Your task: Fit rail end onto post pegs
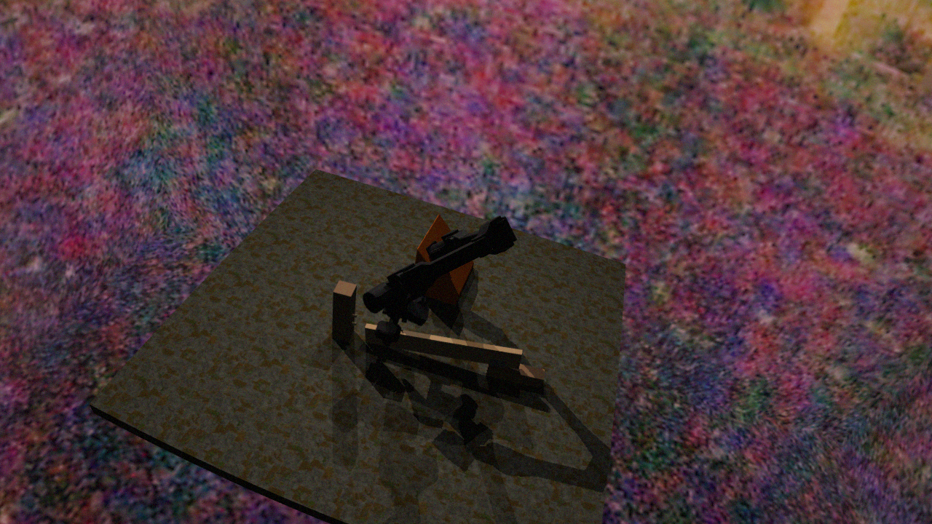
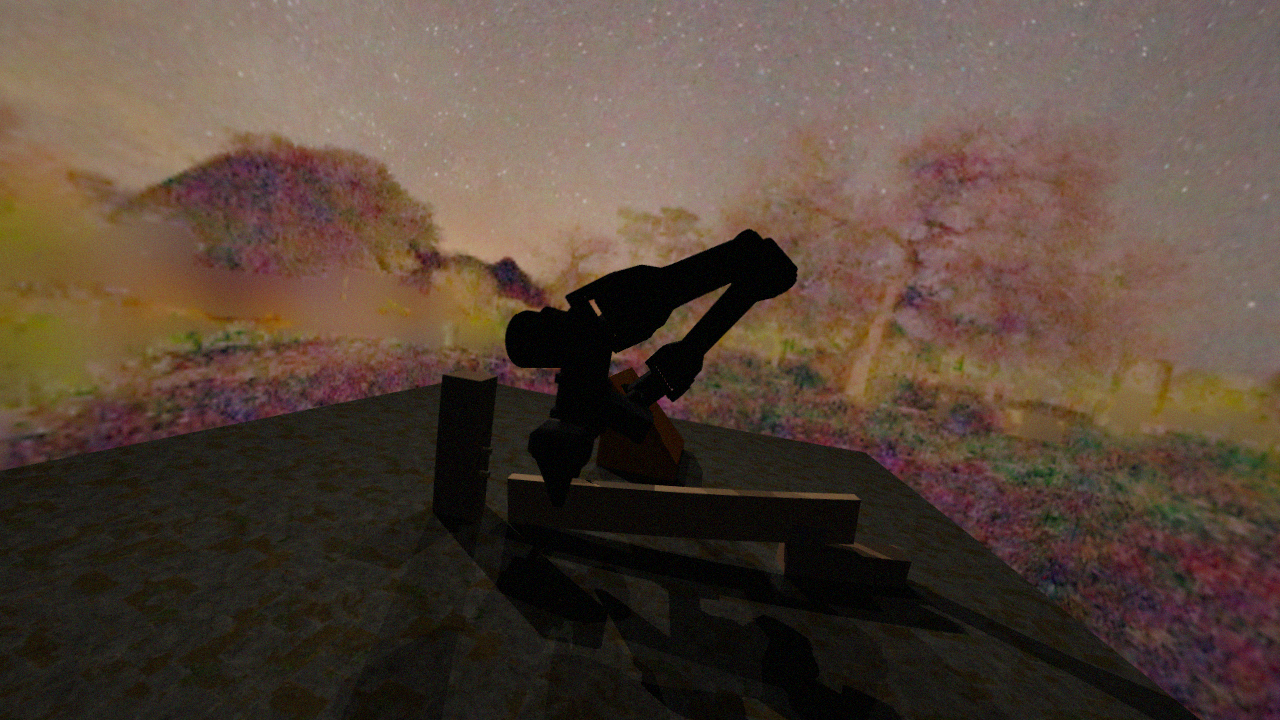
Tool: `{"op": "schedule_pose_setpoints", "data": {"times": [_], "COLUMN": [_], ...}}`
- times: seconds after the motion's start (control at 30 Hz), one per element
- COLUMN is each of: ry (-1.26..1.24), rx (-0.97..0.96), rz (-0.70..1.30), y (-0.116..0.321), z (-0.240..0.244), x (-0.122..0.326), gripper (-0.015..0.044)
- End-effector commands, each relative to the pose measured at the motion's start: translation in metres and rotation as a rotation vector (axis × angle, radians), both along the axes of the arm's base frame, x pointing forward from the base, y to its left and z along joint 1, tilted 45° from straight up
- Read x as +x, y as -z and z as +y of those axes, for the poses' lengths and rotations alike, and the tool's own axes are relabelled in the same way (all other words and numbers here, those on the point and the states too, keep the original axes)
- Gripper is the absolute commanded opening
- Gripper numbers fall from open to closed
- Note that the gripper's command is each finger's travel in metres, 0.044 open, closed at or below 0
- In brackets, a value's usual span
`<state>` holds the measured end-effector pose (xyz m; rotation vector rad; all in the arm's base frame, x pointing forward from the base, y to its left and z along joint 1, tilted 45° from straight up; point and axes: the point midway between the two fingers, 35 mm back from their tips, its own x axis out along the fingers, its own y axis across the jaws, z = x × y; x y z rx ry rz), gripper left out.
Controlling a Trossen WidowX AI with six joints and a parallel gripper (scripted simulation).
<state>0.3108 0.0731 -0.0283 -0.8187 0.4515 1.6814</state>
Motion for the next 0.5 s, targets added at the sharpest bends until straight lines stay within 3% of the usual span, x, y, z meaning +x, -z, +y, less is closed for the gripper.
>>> {"op": "schedule_pose_setpoints", "data": {"times": [0.0, 0.47], "ry": [0.001, 0.0], "rx": [0.005, 0.007], "rz": [0.02, 0.021], "y": [0.008, 0.023], "z": [0.006, 0.022], "x": [-0.005, -0.01], "gripper": [0.044, 0.044]}}
